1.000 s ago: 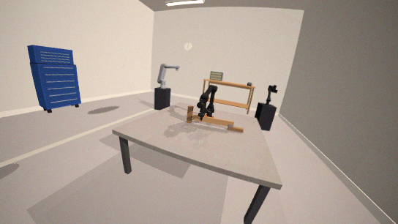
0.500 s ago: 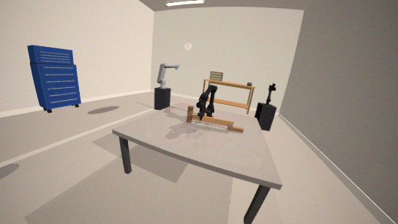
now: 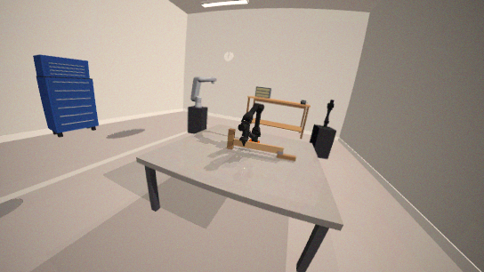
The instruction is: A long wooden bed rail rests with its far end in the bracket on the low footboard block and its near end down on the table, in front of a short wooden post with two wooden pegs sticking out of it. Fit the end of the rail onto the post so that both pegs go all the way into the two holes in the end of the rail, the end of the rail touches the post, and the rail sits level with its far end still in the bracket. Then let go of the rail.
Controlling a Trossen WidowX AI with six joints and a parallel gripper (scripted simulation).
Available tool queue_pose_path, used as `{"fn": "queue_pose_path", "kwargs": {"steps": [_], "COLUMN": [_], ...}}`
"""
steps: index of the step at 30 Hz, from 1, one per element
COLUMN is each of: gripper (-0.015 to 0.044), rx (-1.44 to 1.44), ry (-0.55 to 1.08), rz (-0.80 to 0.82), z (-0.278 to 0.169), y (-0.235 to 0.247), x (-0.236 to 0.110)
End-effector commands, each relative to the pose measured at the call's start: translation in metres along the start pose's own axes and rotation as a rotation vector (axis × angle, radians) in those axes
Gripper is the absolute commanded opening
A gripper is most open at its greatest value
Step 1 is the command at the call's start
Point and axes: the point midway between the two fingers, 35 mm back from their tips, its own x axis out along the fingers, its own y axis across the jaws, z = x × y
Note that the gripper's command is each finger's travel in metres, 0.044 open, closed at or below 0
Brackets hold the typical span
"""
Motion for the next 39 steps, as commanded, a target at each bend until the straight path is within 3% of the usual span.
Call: {"fn": "queue_pose_path", "kwargs": {"steps": [1, 5, 22, 29, 33, 39], "gripper": [0.0000, 0.0000, 0.0440, 0.0440, 0.0440, 0.0440], "rx": [0.000, 0.000, 0.000, 0.000, 0.000, 0.000], "ry": [0.002, 0.002, 0.000, 0.000, -0.001, -0.001], "rz": [-0.005, -0.005, 0.000, 0.000, -0.005, -0.005], "z": [-0.003, -0.004, -0.001, 0.000, 0.027, 0.029], "y": [-0.001, -0.001, 0.000, 0.000, 0.000, 0.000], "x": [-0.001, -0.001, 0.000, -0.002, -0.028, -0.030]}}
